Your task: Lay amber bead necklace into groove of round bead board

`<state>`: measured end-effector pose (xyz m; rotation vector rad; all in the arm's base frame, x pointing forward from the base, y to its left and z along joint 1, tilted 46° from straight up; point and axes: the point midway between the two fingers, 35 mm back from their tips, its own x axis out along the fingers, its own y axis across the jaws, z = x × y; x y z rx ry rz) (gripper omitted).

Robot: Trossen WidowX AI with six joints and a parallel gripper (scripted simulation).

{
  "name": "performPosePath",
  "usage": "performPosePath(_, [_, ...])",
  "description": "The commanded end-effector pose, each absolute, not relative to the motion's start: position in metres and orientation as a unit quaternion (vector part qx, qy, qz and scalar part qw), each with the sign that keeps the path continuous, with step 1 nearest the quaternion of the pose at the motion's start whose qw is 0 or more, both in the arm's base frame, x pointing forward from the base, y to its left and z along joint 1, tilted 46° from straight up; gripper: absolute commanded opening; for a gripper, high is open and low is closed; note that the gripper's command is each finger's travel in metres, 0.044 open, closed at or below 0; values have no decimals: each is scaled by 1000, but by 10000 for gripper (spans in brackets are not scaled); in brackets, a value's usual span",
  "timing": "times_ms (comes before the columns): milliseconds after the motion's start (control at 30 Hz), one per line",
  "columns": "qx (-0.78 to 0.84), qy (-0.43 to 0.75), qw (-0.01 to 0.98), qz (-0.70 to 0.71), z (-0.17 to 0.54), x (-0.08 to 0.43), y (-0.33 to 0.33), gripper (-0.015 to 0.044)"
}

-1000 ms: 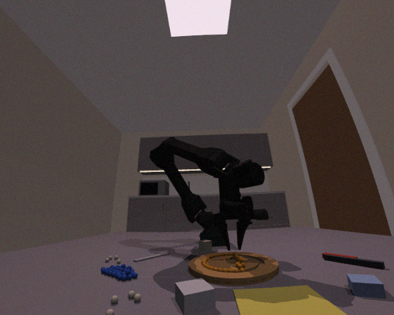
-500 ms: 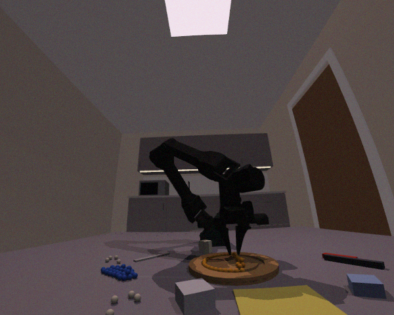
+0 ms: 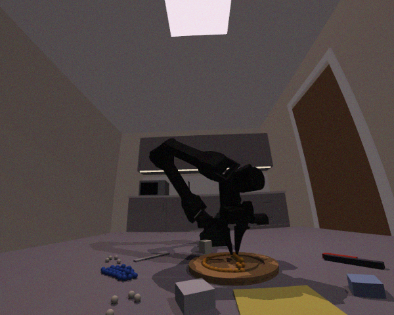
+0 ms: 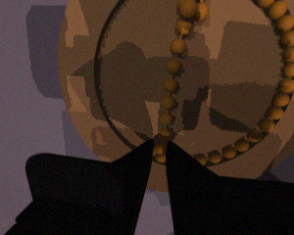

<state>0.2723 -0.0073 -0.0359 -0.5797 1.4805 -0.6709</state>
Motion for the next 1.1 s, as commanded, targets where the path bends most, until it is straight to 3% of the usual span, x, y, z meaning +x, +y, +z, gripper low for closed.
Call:
performPosePath(0, [-255,652,650,-295,-36,272,-7,0])
performPosePath(1067, [-259,653,648,-294,-37,265,3,0])
